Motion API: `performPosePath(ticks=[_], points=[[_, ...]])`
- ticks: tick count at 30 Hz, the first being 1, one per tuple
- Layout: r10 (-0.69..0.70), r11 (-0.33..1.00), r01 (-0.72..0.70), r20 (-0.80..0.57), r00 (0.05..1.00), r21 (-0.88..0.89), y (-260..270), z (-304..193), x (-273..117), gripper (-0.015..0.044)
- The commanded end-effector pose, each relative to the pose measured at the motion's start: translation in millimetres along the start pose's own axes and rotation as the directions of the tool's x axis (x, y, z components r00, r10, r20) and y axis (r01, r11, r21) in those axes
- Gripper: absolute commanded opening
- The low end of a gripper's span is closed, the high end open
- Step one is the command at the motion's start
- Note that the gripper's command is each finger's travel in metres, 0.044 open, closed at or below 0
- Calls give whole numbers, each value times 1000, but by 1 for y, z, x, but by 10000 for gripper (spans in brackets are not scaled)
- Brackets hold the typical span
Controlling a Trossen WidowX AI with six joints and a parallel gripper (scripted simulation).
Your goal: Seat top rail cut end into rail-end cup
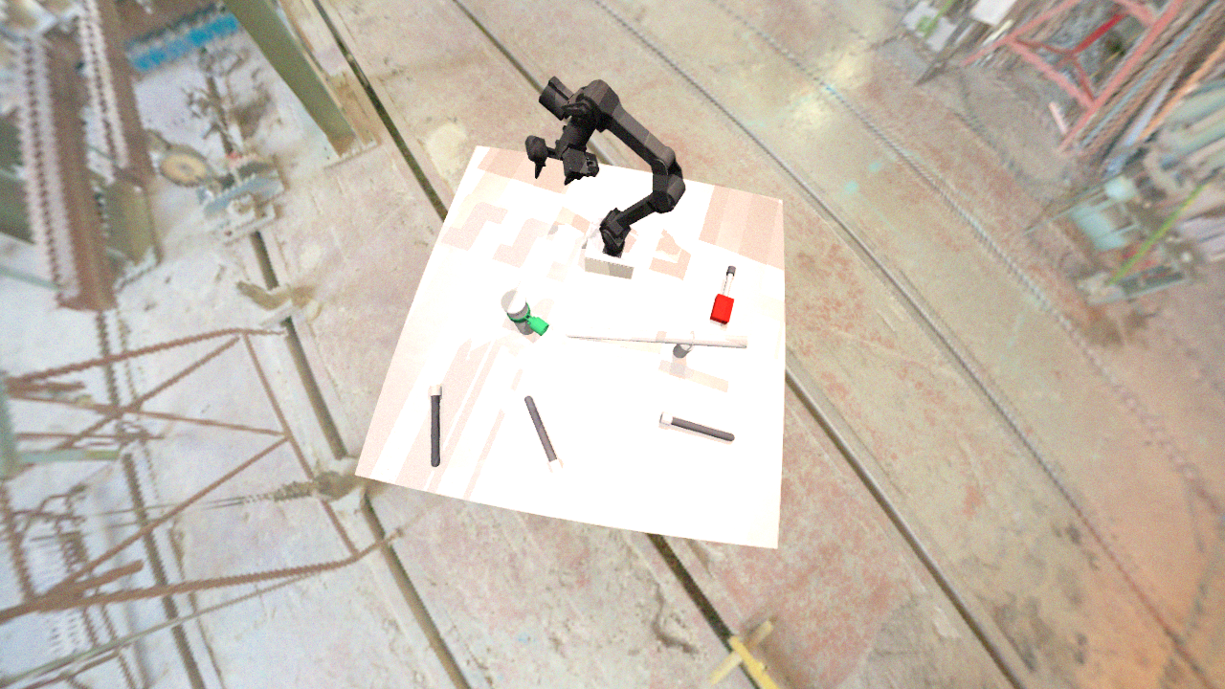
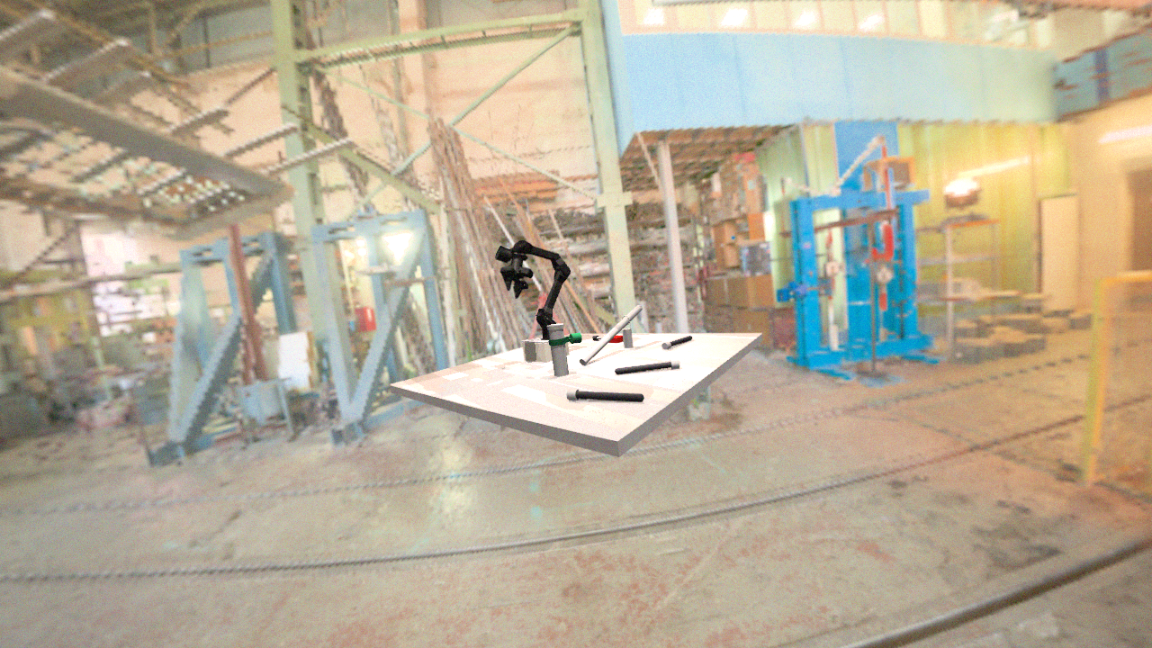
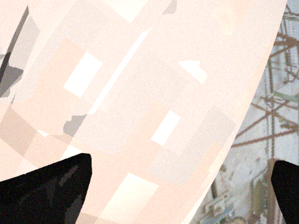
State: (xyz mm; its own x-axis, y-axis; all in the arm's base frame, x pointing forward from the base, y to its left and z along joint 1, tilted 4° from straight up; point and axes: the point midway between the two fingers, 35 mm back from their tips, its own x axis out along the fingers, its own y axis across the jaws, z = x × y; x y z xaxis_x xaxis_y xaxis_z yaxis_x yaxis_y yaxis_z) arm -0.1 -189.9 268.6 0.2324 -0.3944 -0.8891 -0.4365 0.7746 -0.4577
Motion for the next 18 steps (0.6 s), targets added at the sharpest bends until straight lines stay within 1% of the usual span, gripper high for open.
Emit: performPosePath(ticks=[1, 2, 10, 18], points=[[0, 1000, 0, 2, 1000, 2, -1, 1, 1, 426], [1, 1000, -1, 8, 1000, 7, -3, 4, 3, 440], [19, 995, -29, 107, 994, 93, -29, 58, 34, 440], [50, 984, -91, 252, 966, 153, -32, 137, 54, 440]])
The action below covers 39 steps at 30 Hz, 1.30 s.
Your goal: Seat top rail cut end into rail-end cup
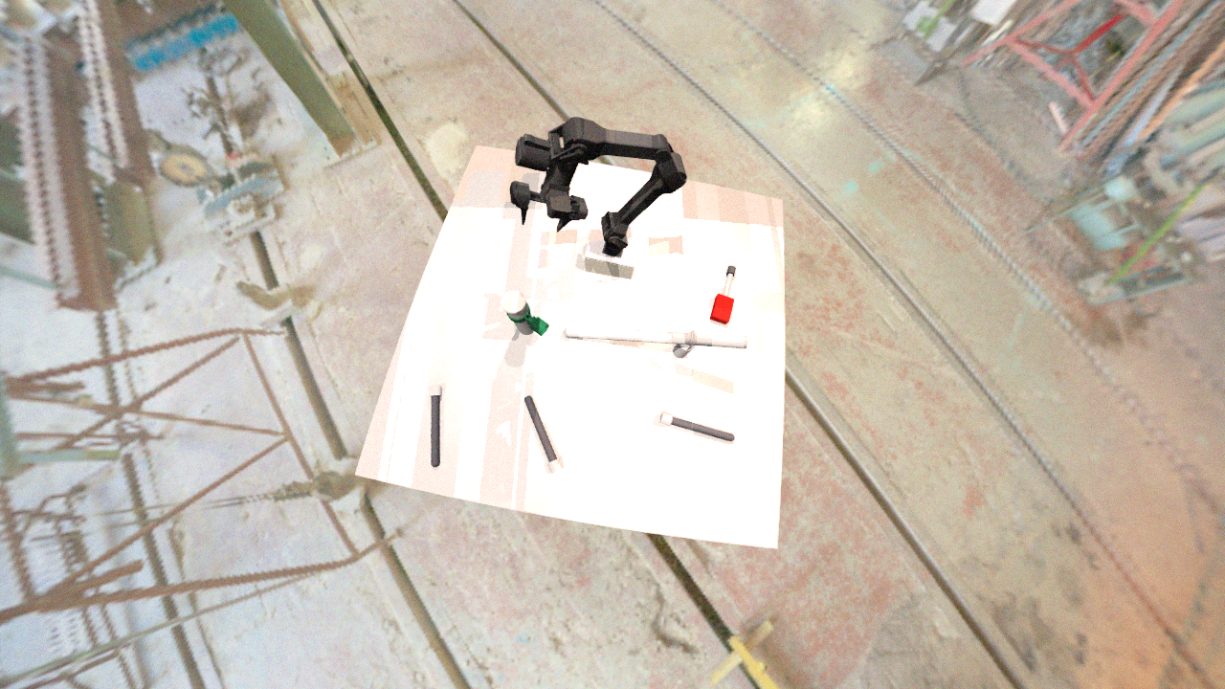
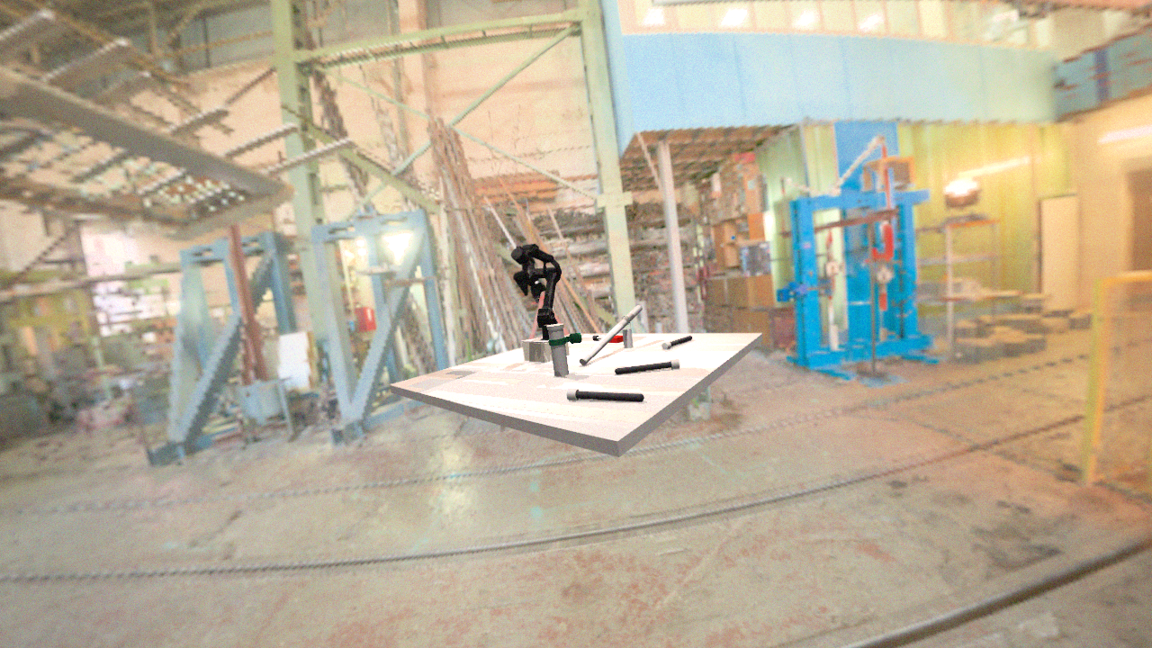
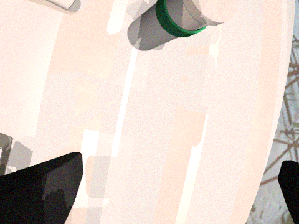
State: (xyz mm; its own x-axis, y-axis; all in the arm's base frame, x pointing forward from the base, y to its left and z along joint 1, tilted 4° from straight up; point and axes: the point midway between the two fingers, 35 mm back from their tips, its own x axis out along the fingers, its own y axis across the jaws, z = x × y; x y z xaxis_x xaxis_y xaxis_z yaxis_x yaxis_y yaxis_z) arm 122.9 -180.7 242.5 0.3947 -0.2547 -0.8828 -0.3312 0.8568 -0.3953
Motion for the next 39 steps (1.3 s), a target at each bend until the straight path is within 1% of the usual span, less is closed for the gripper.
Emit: performPosePath(ticks=[1, 10, 19, 22, 27, 30, 34, 36, 39], points=[[28, 999, -31, 52, 998, 41, 7, 32, 15, 440], [111, 973, -141, 166, 980, 184, 46, 115, 45, 440], [227, 899, -308, 270, 936, 311, 123, 188, 55, 440], [263, 870, -357, 292, 920, 339, 148, 202, 54, 440], [263, 873, -356, 293, 919, 332, 149, 203, 55, 440], [241, 918, -313, 283, 928, 245, 137, 204, 63, 440], [188, 980, -200, 253, 949, 20, 107, 201, 83, 440], [160, 984, -137, 236, 958, -113, 91, 199, 94, 440], [120, 949, -51, 207, 971, -311, 66, 192, 110, 440]])
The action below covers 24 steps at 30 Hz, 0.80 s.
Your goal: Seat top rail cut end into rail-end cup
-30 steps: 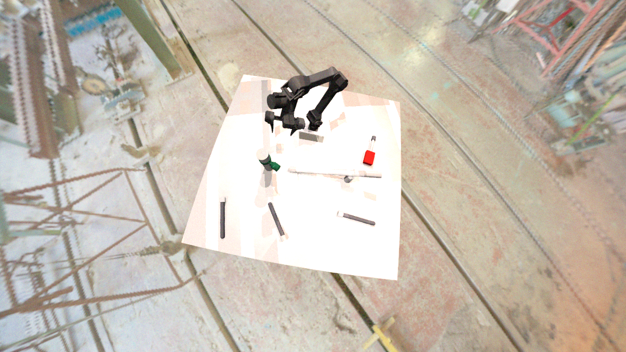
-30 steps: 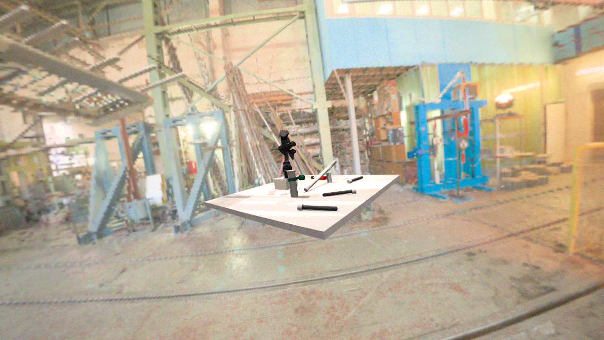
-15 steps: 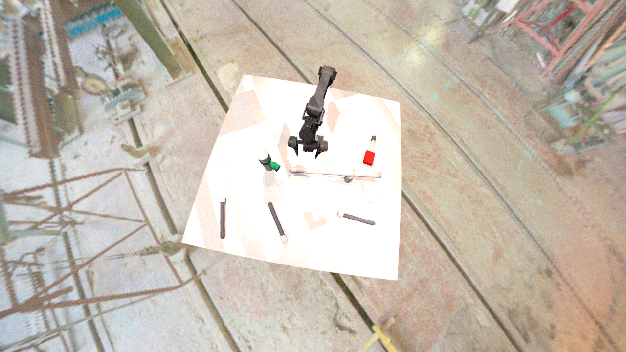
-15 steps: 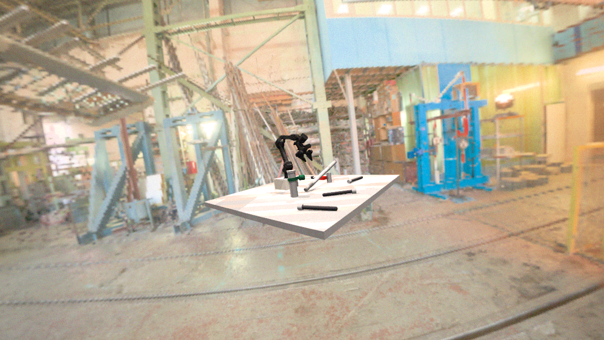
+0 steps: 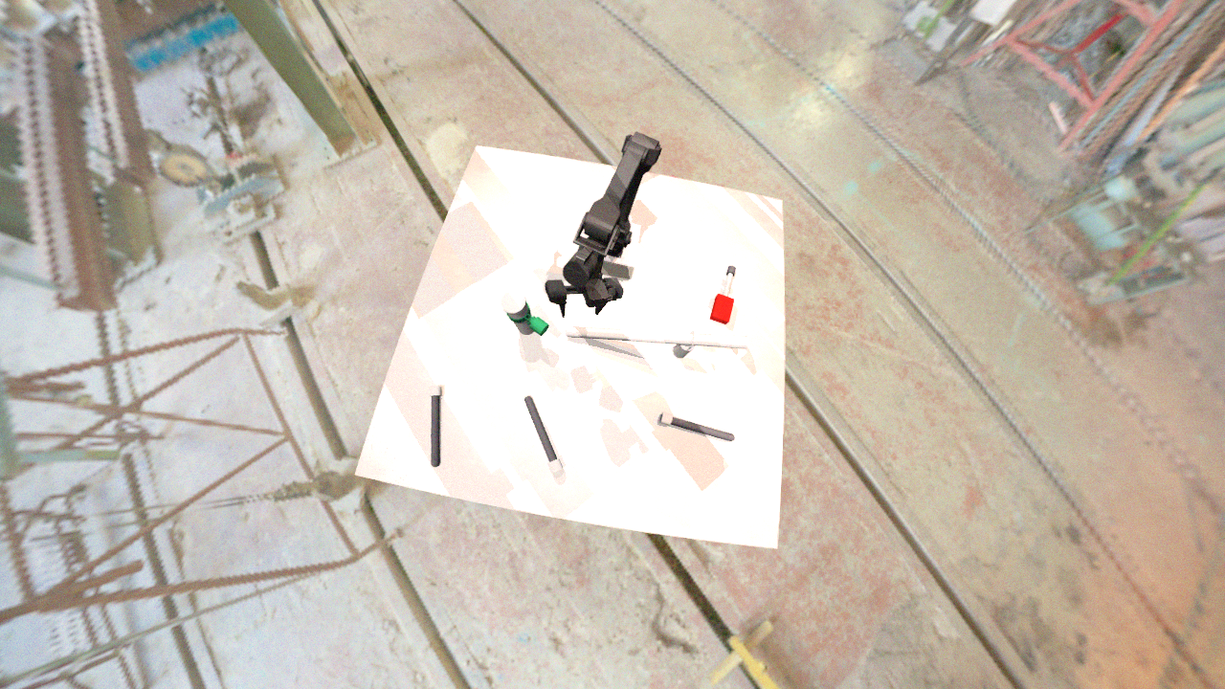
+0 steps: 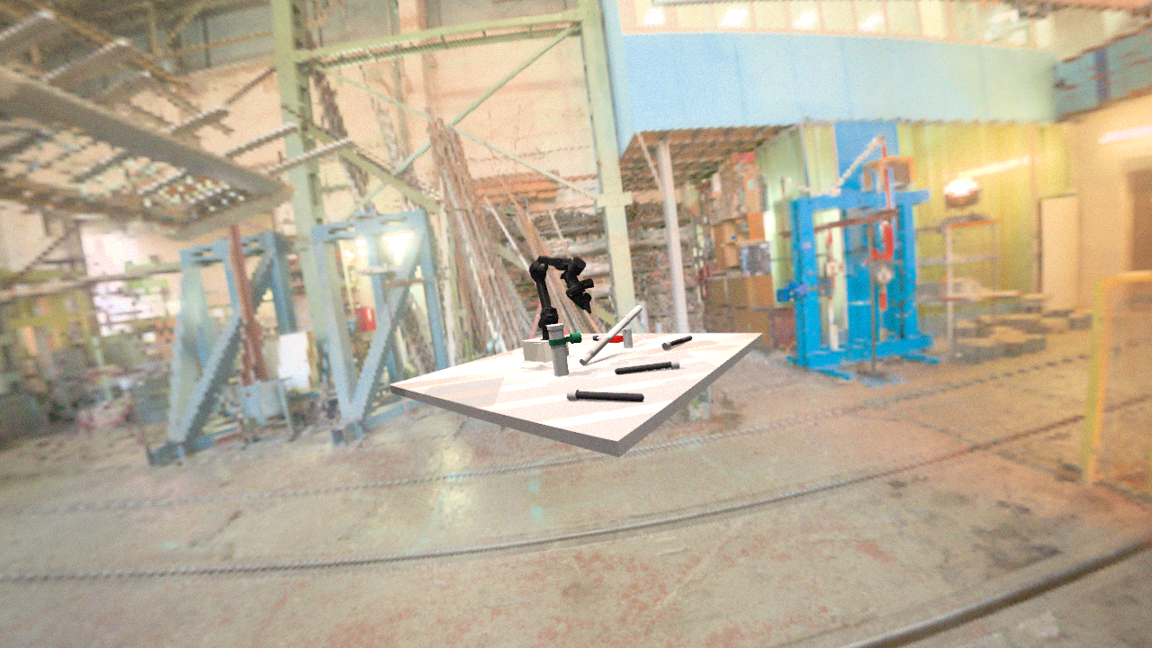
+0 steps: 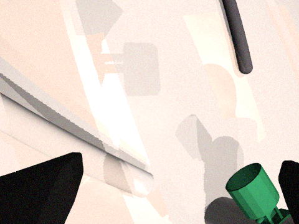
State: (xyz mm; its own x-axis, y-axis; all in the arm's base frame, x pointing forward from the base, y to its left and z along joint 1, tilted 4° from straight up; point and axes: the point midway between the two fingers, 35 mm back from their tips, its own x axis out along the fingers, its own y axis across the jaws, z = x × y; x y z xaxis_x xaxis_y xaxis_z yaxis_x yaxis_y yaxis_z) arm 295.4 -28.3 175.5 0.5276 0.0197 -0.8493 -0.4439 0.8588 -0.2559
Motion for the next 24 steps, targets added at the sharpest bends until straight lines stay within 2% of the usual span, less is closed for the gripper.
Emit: performPosePath(ticks=[1, 6, 19, 24], points=[[-70, 938, 48, -54, 996, -342, -45, -18, 15, 440], [-121, 789, 31, -105, 987, -613, -83, -41, 26, 440], [-123, 782, 30, -107, 987, -622, -84, -42, 28, 440], [-123, 782, 30, -107, 987, -622, -74, -56, 59, 440]])
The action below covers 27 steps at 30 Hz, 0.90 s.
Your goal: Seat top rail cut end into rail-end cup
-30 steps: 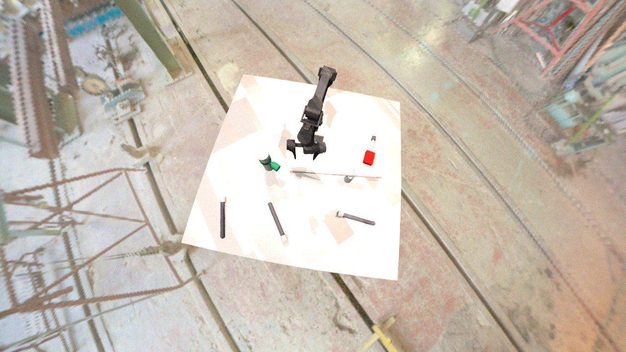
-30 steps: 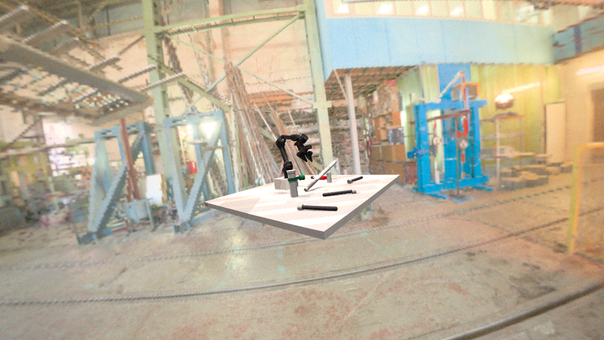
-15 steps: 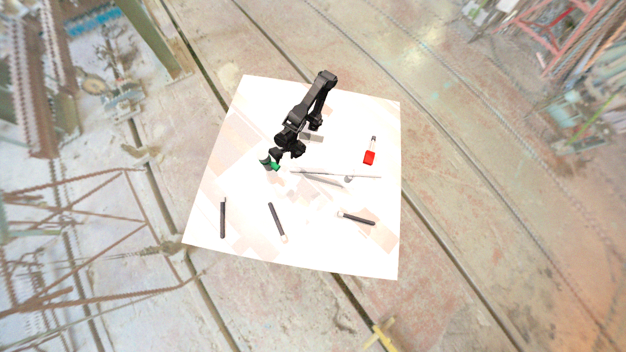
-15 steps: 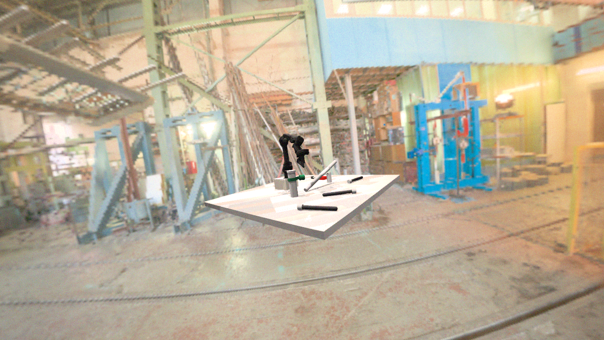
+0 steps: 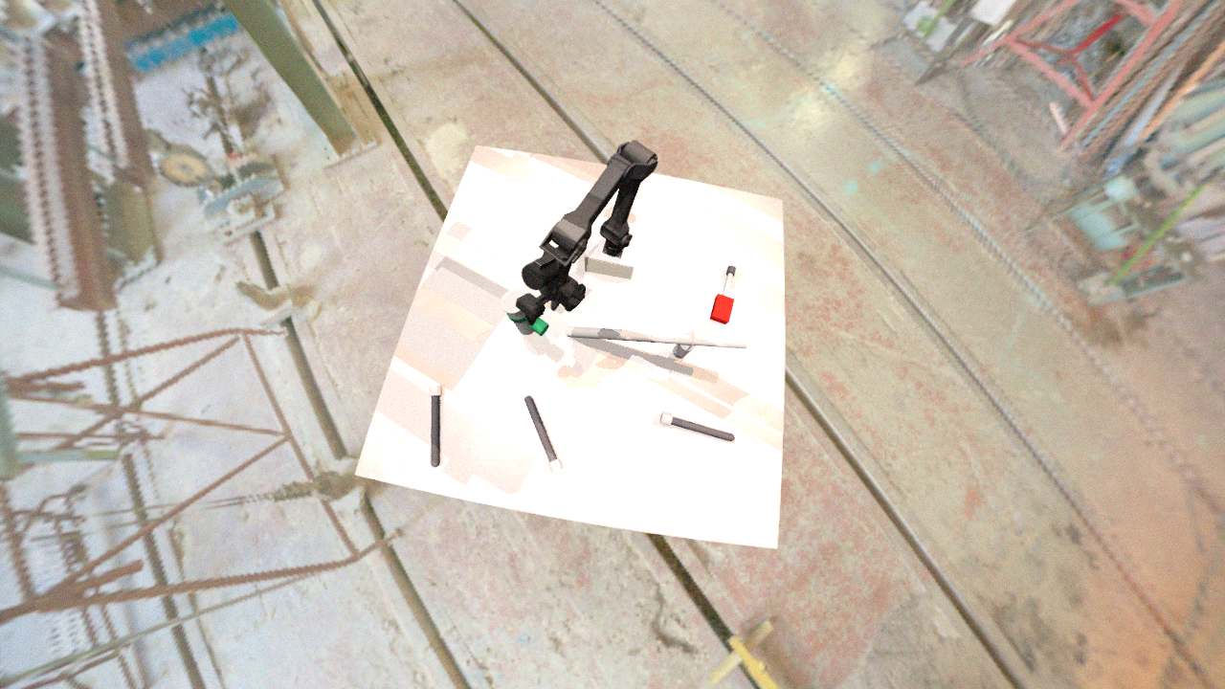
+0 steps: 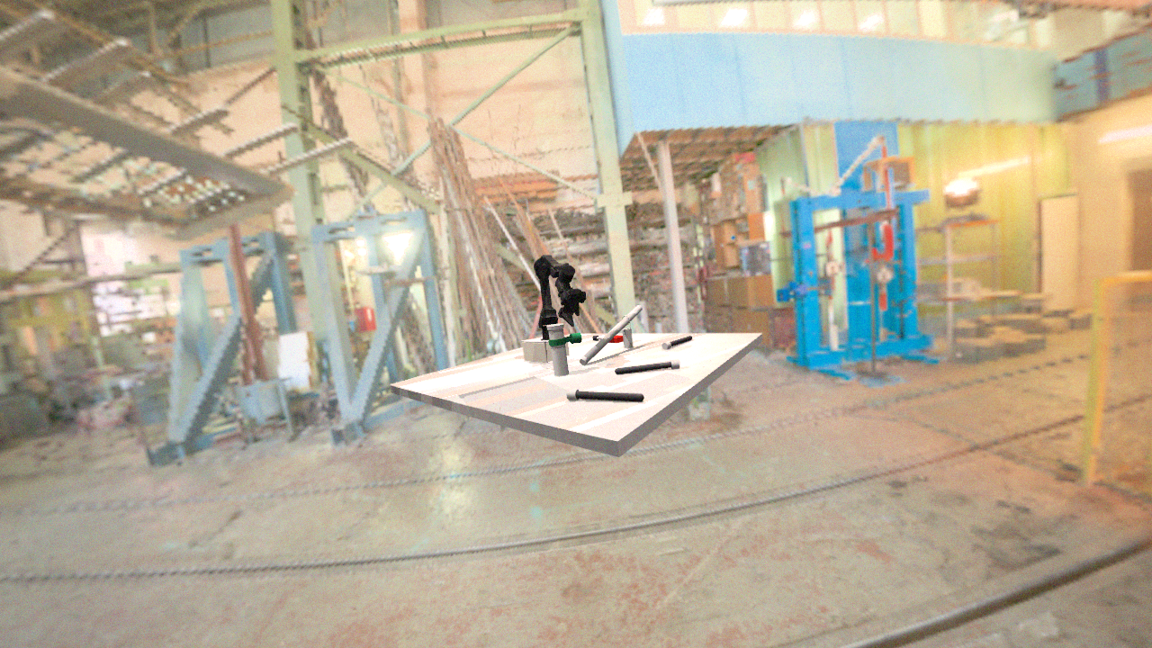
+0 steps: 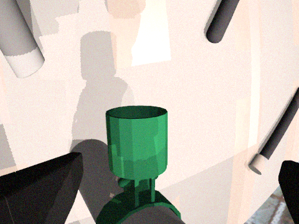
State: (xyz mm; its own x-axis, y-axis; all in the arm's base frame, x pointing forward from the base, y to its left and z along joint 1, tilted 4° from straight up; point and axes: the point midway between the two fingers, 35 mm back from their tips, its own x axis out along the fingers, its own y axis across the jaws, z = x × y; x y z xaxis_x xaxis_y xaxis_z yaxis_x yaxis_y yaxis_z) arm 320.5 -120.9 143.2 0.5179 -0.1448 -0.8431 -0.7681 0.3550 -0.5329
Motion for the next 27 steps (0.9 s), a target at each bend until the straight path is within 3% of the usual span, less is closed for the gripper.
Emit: performPosePath(ticks=[1, 27], points=[[24, 1000, -24, -5, 1000, -5, 19, -1, 25, 440], [23, 1000, -23, -4, 1000, -5, 19, -1, 60, 440]])
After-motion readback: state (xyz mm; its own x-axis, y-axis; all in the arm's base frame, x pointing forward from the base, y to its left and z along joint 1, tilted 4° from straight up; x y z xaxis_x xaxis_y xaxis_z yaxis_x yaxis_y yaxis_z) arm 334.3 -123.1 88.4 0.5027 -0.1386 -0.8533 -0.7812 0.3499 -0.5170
